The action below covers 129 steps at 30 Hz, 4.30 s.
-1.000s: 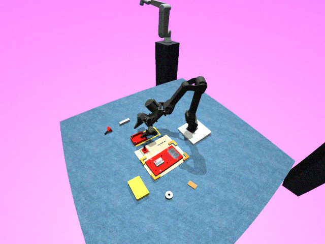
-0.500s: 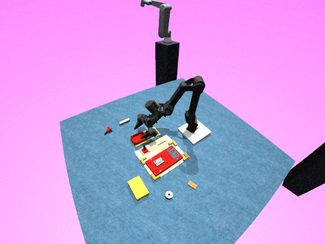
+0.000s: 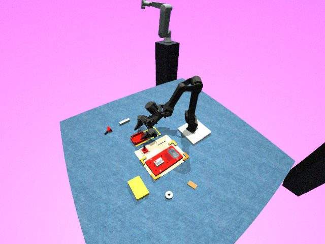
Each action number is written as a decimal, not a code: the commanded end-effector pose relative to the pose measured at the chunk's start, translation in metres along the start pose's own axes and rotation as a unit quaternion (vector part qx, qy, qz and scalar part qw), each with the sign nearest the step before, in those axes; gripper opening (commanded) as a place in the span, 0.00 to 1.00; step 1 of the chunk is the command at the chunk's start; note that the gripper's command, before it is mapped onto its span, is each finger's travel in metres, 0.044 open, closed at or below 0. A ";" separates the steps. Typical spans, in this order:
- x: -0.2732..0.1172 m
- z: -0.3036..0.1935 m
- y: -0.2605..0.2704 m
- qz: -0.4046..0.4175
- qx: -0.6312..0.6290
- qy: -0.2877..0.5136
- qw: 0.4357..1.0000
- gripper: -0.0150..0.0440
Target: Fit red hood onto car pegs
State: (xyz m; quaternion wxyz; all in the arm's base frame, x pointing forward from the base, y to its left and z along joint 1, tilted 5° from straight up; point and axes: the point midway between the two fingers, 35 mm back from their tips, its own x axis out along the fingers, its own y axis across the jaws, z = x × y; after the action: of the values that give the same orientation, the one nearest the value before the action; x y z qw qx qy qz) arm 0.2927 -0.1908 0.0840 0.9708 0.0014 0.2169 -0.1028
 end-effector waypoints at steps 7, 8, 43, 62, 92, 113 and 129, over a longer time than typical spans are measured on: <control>0.003 -0.005 0.000 0.002 0.000 -0.002 1.000 1.00; 0.003 -0.006 0.000 0.002 0.000 -0.002 1.000 1.00; 0.012 -0.021 0.001 0.001 -0.001 -0.003 1.000 1.00; 0.016 -0.029 0.001 0.001 -0.001 -0.003 1.000 1.00; 0.011 -0.015 -0.002 0.000 -0.002 -0.003 1.000 0.25; -0.010 0.022 -0.002 0.000 -0.002 -0.003 1.000 0.25; -0.021 0.034 0.000 0.000 -0.002 -0.003 1.000 0.25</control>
State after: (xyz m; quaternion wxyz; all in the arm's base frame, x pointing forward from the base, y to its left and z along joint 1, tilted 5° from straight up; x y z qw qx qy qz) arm 0.2882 -0.1884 0.1196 0.9701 0.0038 0.2192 -0.1045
